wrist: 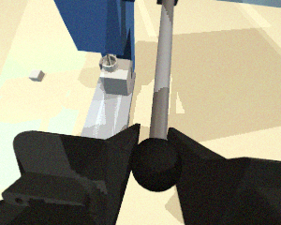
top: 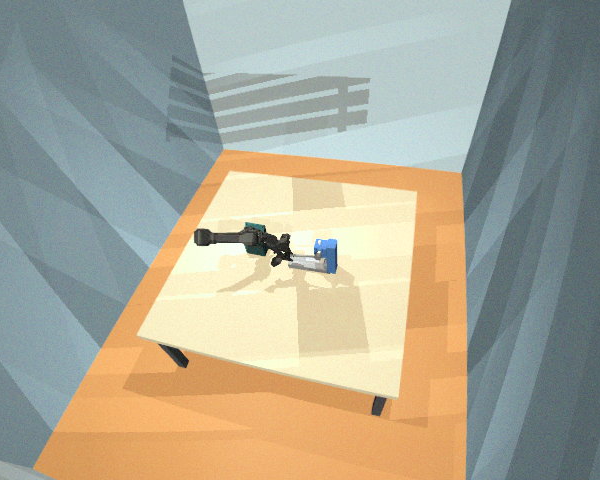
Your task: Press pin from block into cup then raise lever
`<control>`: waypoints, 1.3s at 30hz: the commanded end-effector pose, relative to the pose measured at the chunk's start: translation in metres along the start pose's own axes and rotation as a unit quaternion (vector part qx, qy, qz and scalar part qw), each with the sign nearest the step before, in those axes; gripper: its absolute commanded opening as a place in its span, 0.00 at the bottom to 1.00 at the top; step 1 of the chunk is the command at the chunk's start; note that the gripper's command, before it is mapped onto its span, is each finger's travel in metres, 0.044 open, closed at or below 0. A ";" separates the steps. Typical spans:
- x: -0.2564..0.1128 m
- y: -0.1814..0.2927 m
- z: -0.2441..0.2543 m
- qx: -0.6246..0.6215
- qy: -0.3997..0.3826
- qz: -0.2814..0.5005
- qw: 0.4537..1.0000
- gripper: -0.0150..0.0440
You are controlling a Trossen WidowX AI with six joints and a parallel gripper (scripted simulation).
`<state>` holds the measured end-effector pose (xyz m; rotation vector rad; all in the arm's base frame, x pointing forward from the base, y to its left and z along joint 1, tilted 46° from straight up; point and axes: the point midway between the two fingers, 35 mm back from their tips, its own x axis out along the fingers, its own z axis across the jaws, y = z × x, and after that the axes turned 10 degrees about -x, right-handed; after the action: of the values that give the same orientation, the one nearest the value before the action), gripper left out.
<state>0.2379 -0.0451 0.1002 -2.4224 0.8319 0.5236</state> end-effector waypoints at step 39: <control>-0.012 -0.011 -0.001 -0.002 -0.003 -0.002 1.000 0.25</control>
<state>0.2359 -0.0370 0.1080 -2.4241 0.8478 0.5325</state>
